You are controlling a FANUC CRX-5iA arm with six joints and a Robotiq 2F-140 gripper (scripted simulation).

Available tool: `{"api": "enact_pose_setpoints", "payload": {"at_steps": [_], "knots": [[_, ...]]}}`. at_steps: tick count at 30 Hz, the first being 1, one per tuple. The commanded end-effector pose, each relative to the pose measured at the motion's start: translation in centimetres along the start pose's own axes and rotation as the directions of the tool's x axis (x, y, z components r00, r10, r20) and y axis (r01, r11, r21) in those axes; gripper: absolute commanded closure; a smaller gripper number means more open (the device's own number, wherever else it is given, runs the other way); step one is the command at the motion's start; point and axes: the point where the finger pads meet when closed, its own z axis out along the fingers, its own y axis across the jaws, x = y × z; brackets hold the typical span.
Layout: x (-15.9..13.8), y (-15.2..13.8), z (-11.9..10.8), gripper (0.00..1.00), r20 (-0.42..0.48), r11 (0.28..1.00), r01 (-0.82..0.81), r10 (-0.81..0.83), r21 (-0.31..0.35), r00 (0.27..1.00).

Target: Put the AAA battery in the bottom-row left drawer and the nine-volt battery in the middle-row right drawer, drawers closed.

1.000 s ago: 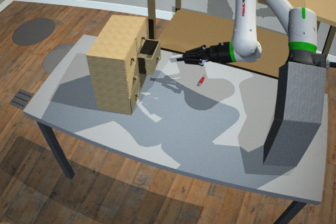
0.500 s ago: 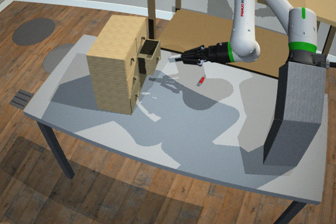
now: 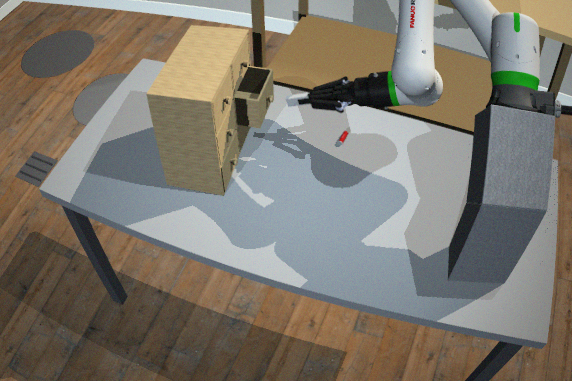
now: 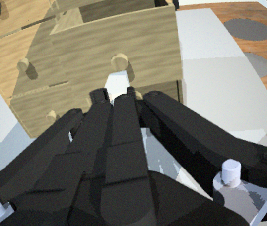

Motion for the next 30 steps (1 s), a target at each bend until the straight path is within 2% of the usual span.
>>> {"api": "enact_pose_setpoints", "payload": {"at_steps": [1,30], "knots": [[0.0,0.0,0.0,1.0,0.0,1.0,0.0,0.0,0.0,1.0],[0.5,0.0,1.3,1.0,0.0,1.0,0.0,0.0,0.0,1.0]]}}
